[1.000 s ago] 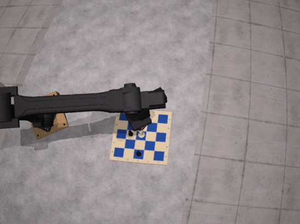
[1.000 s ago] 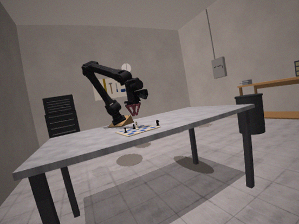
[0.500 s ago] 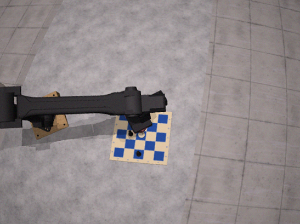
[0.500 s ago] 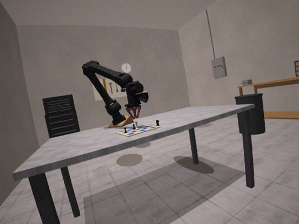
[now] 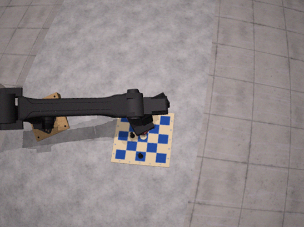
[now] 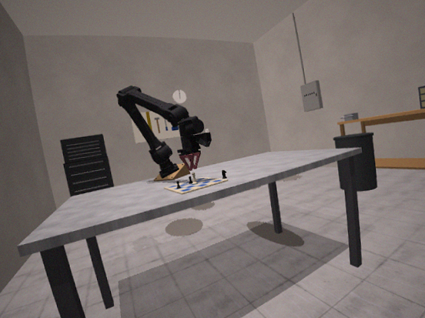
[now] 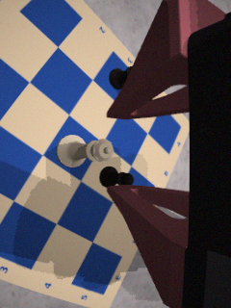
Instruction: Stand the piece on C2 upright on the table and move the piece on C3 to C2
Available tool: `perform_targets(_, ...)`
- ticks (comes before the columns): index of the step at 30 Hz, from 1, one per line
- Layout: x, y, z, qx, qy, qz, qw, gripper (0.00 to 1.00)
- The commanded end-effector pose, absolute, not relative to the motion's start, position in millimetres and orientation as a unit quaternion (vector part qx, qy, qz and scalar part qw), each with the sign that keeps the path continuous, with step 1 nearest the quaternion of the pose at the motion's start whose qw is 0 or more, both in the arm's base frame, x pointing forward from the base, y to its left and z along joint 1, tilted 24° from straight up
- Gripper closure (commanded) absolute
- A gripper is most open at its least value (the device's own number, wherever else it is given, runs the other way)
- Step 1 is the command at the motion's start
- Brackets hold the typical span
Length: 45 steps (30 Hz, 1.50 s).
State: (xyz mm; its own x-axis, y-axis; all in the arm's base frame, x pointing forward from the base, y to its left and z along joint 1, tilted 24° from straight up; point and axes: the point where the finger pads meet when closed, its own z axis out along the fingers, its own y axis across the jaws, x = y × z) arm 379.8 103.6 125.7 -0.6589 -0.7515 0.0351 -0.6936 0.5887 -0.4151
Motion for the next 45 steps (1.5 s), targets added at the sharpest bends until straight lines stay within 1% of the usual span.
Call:
perform_targets(1, 388.5, 101.4, 129.4, -0.402, 0.890, -0.199, 0.080, 0.60)
perform_targets(40, 384.3, 99.1, 128.6, -0.403, 0.889, -0.199, 0.079, 0.60)
perform_targets(45, 386.5, 98.2, 140.3, -0.400, 0.890, -0.200, 0.094, 0.60)
